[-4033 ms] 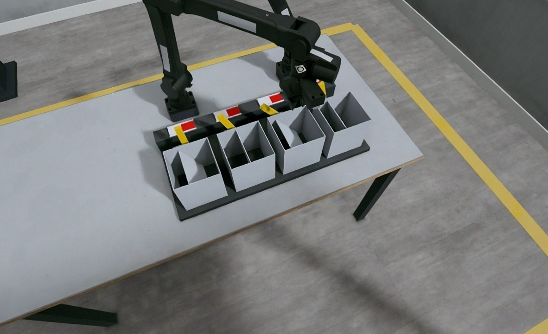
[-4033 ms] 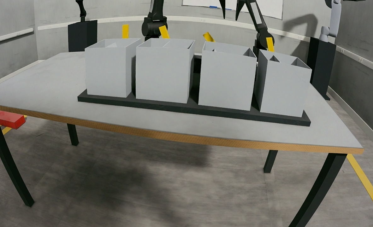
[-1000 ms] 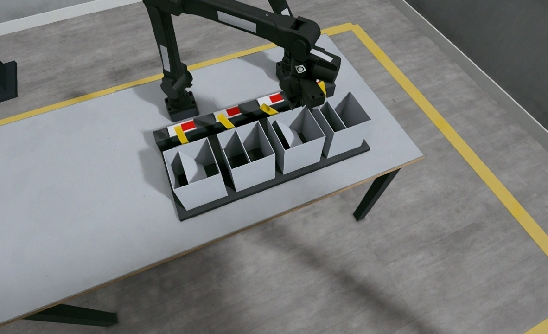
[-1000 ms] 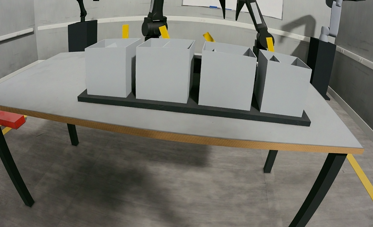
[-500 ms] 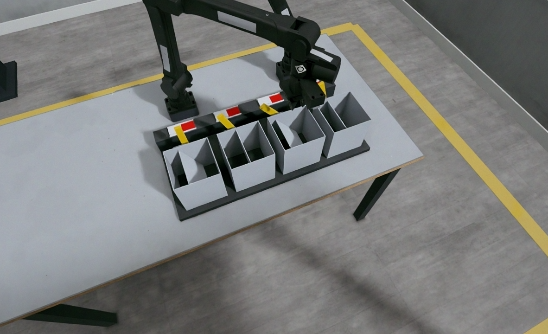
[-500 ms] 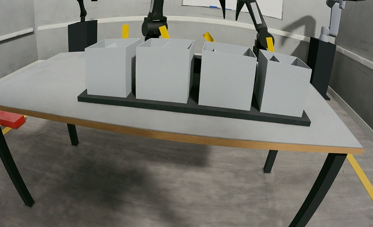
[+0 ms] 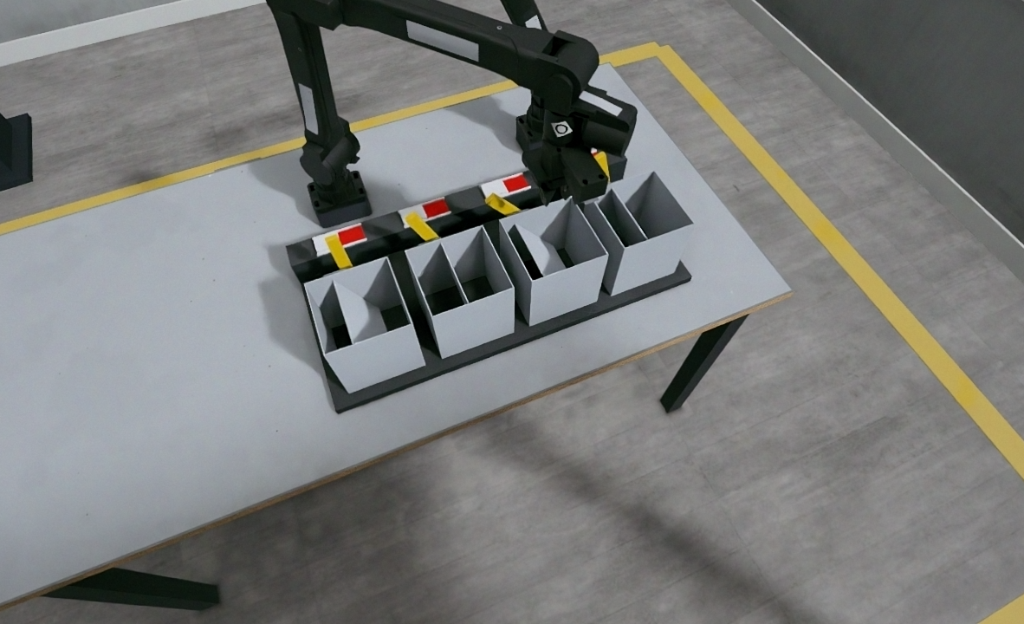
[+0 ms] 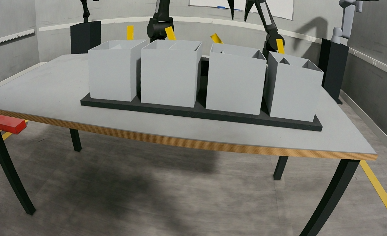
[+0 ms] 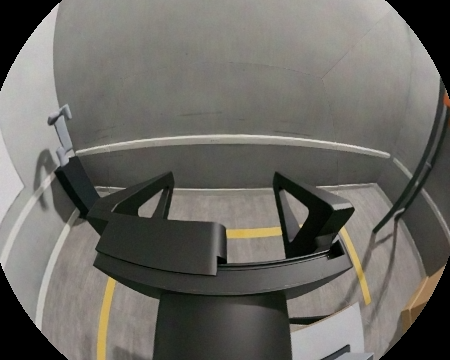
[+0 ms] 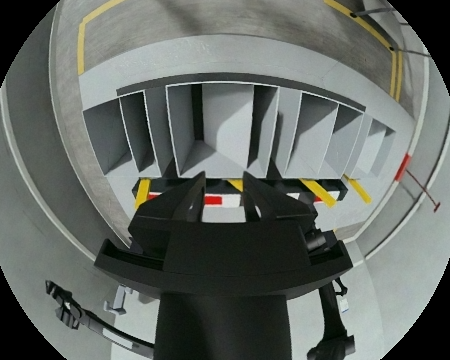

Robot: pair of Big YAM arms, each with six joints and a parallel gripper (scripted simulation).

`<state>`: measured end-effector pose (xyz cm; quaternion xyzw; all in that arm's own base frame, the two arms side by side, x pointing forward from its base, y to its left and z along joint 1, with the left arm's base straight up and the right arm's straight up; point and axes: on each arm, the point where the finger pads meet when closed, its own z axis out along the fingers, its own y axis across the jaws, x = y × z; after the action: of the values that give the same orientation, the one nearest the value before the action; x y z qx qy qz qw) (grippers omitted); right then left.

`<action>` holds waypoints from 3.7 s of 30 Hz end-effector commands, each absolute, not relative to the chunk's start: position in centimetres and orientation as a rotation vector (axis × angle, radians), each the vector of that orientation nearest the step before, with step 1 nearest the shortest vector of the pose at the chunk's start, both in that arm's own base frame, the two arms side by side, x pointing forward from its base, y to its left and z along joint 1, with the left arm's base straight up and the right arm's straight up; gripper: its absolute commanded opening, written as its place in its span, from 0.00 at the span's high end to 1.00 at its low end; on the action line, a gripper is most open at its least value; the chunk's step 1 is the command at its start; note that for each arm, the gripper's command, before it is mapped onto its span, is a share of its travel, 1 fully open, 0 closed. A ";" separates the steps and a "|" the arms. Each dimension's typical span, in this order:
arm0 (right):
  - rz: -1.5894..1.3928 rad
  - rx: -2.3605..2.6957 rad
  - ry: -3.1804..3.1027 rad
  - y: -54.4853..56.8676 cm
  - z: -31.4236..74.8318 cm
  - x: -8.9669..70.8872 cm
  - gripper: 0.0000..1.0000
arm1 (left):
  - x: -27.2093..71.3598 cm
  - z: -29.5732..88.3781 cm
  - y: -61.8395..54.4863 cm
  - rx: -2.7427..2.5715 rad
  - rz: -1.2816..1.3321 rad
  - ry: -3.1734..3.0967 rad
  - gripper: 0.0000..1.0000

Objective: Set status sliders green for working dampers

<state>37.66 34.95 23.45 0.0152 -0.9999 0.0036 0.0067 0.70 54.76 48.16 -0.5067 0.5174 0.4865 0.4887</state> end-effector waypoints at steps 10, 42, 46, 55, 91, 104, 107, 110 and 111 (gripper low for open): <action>-0.054 0.013 -3.182 35.9 26.4 39.1 0.64 | 0.3 50.1 54.5 -1.206 1.206 1.211 0.00; -0.054 0.013 -3.182 35.9 26.4 39.1 0.64 | 0.3 50.1 54.5 -1.206 1.206 1.211 0.00; -0.039 0.030 -3.171 36.7 25.7 38.9 0.64 | 0.3 50.1 54.5 -1.206 1.206 1.211 0.00; -0.043 0.036 -3.167 45.7 24.8 39.3 0.64 | 0.3 50.1 54.5 -1.206 1.206 1.211 0.00; -0.086 0.024 -3.181 54.4 24.3 37.9 0.64 | 0.3 50.1 54.5 -1.206 1.206 1.211 0.00; -0.086 0.024 -3.181 54.4 24.3 37.9 0.64 | 0.3 50.1 54.5 -1.206 1.206 1.211 0.00; -0.086 0.024 -3.181 54.4 24.3 37.9 0.64 | 0.3 50.1 54.5 -1.206 1.206 1.211 0.00; -0.086 0.024 -3.181 54.4 24.3 37.9 0.64 | 0.3 50.1 54.5 -1.206 1.206 1.211 0.00; -0.086 0.024 -3.181 54.4 24.3 37.9 0.64 | 0.3 50.1 54.5 -1.206 1.206 1.211 0.00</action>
<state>37.46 53.39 20.25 0.0144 -0.9999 0.0053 0.0058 0.70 54.76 48.16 -0.5067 0.5174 0.4865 0.4887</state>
